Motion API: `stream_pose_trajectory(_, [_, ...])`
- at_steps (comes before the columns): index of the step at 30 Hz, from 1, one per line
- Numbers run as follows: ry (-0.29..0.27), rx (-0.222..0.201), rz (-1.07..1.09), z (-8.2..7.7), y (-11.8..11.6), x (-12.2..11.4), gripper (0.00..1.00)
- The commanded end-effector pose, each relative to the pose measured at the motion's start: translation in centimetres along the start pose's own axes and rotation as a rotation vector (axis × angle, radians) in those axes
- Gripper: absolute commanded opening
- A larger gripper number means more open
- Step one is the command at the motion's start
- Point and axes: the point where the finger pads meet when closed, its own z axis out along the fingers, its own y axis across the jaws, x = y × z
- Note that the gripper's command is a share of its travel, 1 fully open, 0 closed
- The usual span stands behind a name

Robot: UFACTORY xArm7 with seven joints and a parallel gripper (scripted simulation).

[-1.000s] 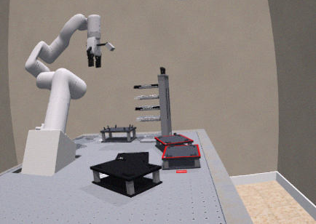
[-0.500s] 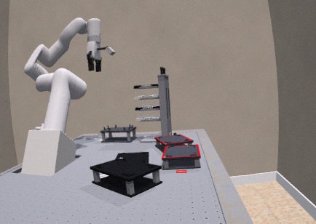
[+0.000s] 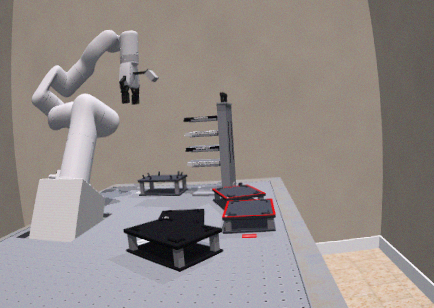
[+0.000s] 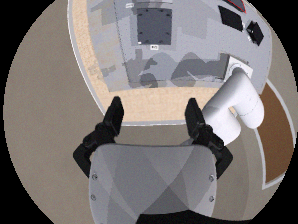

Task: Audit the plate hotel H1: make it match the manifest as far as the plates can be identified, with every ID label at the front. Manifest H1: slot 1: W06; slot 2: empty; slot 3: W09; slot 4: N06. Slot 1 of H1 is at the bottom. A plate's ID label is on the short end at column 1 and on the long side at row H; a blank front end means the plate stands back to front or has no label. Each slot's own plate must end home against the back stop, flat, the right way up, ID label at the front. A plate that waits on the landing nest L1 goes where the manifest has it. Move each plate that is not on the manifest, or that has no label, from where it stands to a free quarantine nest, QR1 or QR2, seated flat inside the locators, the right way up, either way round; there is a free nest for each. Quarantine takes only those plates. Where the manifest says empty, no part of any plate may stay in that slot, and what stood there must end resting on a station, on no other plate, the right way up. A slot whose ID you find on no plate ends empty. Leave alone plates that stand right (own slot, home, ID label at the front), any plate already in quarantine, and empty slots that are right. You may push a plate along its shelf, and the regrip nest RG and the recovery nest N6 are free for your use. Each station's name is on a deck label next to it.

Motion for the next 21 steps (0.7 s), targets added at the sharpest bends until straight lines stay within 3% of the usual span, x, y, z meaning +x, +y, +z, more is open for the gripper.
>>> stream_pose_trajectory(1, [0.001,0.003,0.000,0.3,0.0,0.0,1.00])
stream_pose_trajectory(21, [0.001,0.003,-0.001,3.3,0.0,0.0,1.00])
